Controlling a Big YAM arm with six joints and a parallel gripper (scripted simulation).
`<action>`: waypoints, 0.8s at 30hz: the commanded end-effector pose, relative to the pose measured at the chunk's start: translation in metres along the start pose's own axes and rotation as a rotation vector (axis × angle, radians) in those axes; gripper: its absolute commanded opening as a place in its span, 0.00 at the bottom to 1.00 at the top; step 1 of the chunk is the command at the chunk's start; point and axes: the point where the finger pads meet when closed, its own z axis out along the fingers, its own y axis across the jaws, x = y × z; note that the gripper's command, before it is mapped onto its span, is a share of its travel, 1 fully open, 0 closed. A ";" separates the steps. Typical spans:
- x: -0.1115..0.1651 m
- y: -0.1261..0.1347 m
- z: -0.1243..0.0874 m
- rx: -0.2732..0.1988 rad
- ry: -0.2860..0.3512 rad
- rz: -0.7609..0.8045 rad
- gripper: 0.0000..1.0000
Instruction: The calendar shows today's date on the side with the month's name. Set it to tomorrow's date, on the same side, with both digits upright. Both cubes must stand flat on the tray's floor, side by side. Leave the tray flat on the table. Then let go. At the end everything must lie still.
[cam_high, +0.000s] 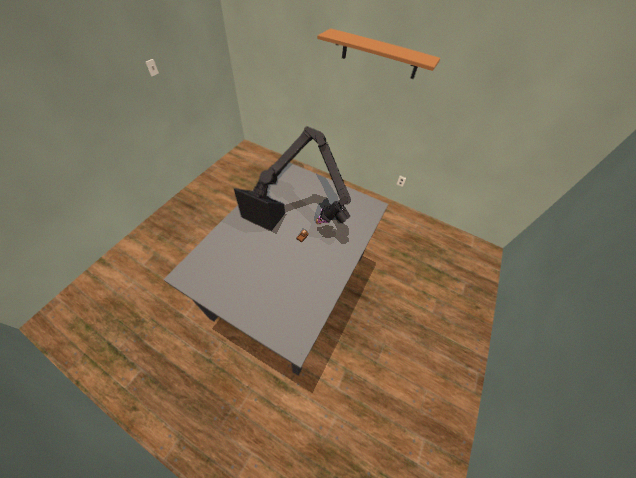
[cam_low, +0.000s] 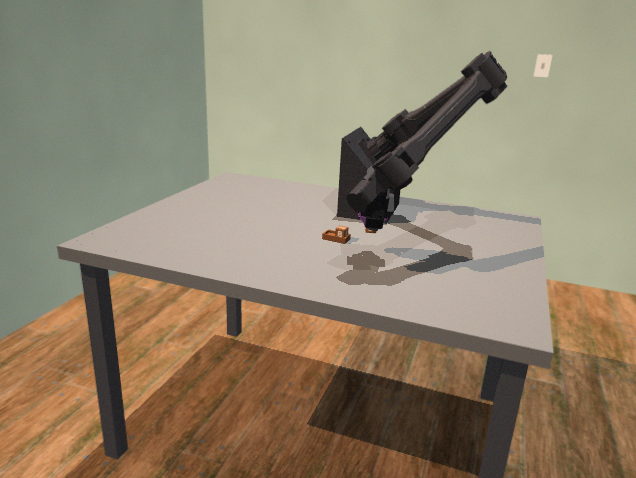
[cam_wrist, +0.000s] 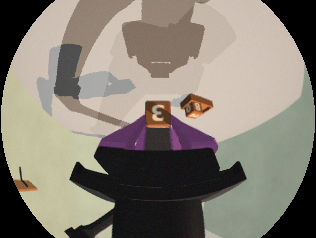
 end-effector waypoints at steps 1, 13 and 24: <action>-0.008 0.009 -0.028 0.018 -0.033 -0.049 0.26; -0.009 0.008 -0.009 0.009 0.253 -0.042 0.26; -0.009 -0.001 -0.018 0.003 0.239 -0.028 0.26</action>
